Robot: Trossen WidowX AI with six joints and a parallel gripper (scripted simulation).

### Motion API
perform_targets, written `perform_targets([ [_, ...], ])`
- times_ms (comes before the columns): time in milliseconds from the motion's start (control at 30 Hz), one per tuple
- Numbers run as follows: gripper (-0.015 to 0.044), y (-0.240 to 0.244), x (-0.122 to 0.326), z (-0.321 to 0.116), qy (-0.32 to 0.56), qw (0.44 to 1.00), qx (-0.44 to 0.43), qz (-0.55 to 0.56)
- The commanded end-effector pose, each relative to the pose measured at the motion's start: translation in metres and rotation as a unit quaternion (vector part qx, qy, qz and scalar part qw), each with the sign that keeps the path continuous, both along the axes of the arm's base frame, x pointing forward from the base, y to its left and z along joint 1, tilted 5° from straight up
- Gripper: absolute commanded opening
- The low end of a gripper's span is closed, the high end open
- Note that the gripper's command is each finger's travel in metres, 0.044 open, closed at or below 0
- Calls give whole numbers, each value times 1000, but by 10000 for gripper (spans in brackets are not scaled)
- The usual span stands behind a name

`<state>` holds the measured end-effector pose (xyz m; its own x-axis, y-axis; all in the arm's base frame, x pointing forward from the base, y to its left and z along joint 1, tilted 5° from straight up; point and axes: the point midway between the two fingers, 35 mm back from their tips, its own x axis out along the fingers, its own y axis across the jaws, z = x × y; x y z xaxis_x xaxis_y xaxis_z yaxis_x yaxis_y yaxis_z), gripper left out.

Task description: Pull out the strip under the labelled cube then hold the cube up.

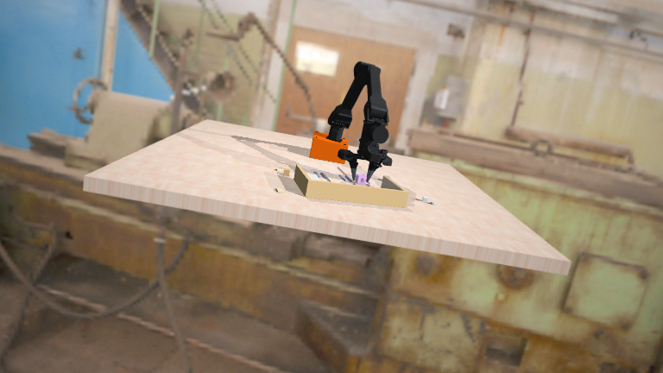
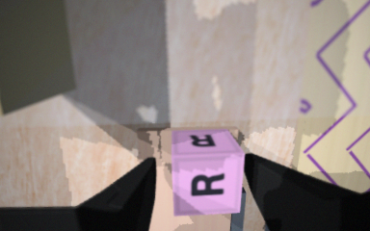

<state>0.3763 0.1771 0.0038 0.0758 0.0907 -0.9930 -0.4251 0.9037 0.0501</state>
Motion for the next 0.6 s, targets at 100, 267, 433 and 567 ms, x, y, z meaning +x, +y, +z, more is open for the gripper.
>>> perform_targets([
  [100, 132, 0, 0, 0, 0, 1000, 0, 0],
  [267, 98, 0, 0, 0, 0, 1000, 0, 0],
  [433, 0, -3, -5, 4, 0, 1000, 0, 0],
  [567, 0, -10, -19, 14, 1, 1000, -1, 0],
])
